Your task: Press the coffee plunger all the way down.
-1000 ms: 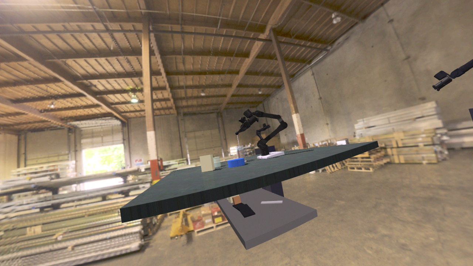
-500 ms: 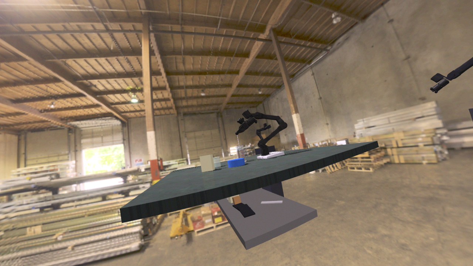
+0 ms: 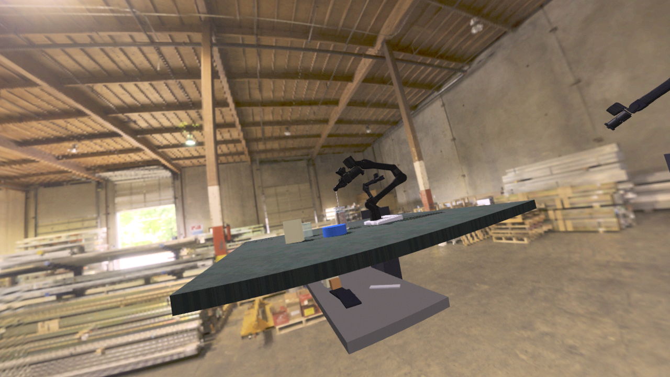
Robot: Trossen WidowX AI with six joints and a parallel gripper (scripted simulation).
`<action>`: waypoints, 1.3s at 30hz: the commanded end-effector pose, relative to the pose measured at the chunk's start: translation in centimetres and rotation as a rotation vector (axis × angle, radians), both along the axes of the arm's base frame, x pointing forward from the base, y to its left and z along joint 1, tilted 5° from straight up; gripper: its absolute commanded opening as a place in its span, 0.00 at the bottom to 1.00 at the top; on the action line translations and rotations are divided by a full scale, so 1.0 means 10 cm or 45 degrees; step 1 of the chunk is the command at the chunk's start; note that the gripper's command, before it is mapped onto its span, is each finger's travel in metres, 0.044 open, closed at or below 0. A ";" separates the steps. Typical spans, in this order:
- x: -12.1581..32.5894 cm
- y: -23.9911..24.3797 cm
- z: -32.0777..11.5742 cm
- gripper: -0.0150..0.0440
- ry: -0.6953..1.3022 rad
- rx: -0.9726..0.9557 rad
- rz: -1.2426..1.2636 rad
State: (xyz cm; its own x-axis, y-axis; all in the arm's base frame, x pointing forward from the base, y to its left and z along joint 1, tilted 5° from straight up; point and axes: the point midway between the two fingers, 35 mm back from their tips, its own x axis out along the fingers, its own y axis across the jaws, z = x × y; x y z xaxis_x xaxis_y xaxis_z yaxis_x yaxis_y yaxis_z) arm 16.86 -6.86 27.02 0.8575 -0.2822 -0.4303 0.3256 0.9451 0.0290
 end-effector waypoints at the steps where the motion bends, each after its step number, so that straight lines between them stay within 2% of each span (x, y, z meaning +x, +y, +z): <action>1: 0.01 0.00 0.00 0.46 -0.004 0.005 -0.003; 39: 0.05 0.00 -0.48 0.46 -0.004 0.005 -0.003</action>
